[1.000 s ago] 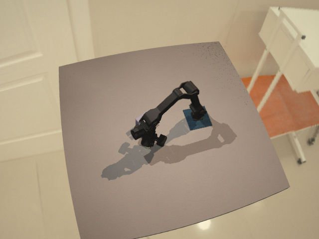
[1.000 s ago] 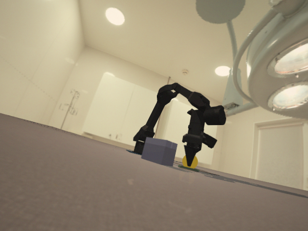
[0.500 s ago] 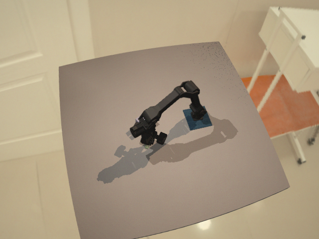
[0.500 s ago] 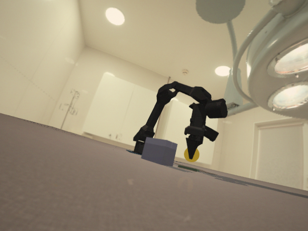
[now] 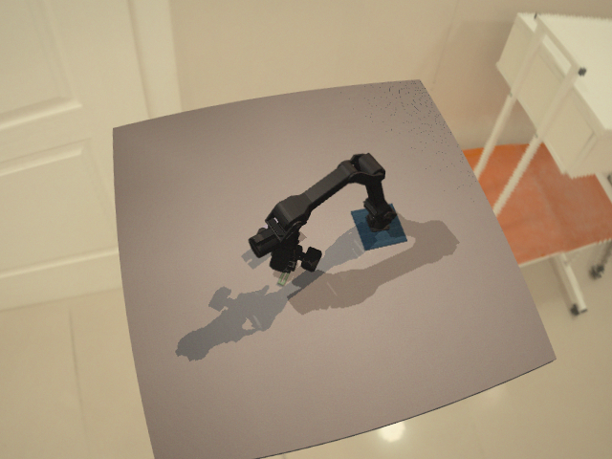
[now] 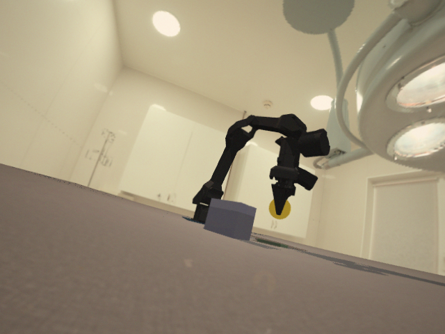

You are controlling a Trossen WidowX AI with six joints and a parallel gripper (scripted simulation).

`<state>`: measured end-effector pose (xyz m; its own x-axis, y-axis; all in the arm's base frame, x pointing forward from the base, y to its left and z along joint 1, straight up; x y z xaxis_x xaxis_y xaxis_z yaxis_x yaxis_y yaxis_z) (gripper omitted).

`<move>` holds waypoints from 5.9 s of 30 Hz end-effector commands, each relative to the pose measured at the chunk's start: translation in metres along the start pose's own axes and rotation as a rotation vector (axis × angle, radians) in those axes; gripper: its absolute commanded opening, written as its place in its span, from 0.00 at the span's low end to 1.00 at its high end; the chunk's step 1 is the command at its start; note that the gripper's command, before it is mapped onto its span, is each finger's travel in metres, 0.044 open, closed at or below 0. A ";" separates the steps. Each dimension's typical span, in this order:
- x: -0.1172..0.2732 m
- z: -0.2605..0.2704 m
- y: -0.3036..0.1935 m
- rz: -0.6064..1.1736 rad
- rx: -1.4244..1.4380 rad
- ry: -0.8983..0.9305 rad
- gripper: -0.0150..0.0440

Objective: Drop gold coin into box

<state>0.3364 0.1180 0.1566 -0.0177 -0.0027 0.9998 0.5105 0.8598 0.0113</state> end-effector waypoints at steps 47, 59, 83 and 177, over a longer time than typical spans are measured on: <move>0.030 -0.030 -0.033 -0.011 -0.431 -0.010 0.25; 0.030 -0.043 -0.061 -0.009 -0.431 -0.012 0.25; 0.029 -0.059 -0.109 -0.003 -0.435 -0.012 0.25; 0.058 -0.057 -0.112 0.002 -0.427 -0.006 1.00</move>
<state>0.3270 -0.0072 0.1913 -0.0054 0.0027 1.0000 0.8216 0.5701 0.0028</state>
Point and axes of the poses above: the point midway between the two fingers, 35 mm back from their tips, its own x axis back along the fingers, its own z axis across the jaws, y = z × x, the point moved 4 cm from there along x, back along the fingers, and after that the axes turned 7 degrees about x, right-handed, at the moved point
